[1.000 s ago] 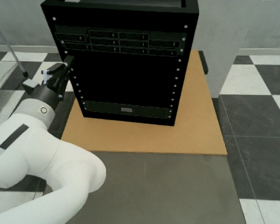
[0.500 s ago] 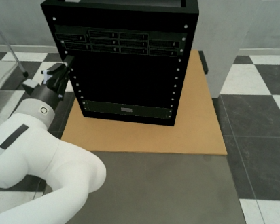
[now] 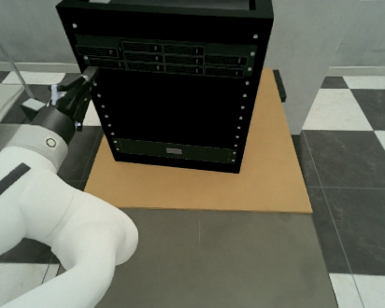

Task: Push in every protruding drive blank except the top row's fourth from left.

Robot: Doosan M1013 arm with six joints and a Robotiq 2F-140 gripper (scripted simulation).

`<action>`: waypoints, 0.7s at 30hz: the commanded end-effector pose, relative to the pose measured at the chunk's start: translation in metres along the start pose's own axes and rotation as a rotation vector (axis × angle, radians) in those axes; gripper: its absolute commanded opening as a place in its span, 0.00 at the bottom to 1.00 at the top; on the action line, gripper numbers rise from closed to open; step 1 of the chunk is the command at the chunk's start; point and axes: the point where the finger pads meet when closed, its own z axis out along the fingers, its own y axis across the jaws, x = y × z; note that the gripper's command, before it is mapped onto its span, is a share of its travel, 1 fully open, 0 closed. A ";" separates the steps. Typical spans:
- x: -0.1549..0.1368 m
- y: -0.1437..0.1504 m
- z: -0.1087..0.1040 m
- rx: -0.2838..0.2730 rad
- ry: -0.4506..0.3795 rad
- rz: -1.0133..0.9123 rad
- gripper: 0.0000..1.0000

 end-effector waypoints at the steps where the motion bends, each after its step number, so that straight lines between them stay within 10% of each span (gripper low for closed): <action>1: 0.004 0.017 -0.003 -0.003 0.005 0.002 0.10; 21: 0.004 0.018 0.036 -0.003 0.005 0.002 0.10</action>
